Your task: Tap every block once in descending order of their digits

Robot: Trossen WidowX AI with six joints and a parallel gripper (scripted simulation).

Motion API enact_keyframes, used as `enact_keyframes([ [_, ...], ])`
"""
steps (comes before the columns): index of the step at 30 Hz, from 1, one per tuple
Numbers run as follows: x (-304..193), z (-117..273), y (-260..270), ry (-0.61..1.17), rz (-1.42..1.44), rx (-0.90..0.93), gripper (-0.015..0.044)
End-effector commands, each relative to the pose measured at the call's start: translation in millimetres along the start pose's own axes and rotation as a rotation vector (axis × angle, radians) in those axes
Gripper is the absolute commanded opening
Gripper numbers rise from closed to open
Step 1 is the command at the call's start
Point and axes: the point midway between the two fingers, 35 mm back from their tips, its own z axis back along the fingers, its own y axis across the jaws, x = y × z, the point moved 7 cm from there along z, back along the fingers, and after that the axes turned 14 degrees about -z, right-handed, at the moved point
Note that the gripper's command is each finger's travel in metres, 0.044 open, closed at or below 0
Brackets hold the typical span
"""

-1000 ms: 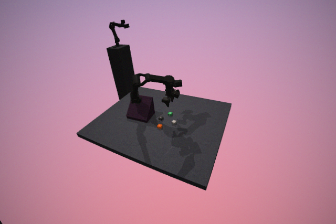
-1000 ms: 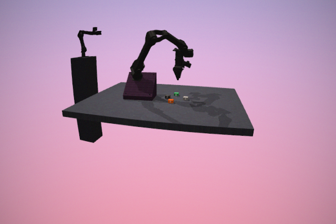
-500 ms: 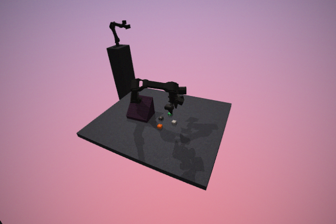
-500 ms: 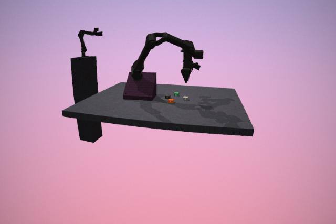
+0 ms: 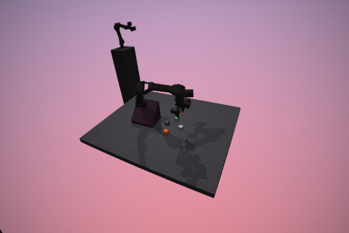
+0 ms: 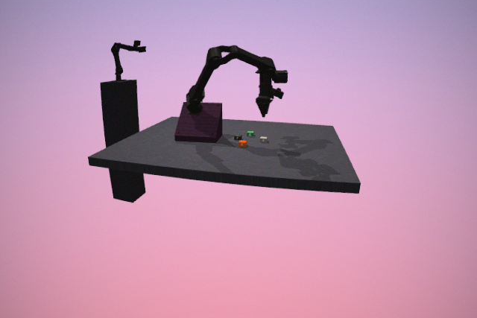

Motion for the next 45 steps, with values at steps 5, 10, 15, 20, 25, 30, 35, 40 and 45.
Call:
enact_keyframes([
  [5, -107, 0, 61, 0.010, 0.028, 0.001, 0.0400],
  [10, -113, 0, 63, 0.010, 0.028, -0.001, 0.0400],
  [15, -112, -52, 64, 0.009, 0.028, 0.000, 0.0295],
  [20, -114, -81, 62, 0.008, 0.028, -0.004, 0.0164],
  [25, -114, -81, 62, 0.008, 0.028, -0.004, 0.0032],
  [30, -114, -81, 62, 0.008, 0.028, -0.004, 0.0020],
  [35, -114, -82, 62, 0.008, 0.028, -0.004, 0.0020],
  [40, -114, -90, 62, 0.008, 0.028, -0.004, 0.0020],
  [45, -114, -98, 62, 0.008, 0.028, -0.004, 0.0020],
])
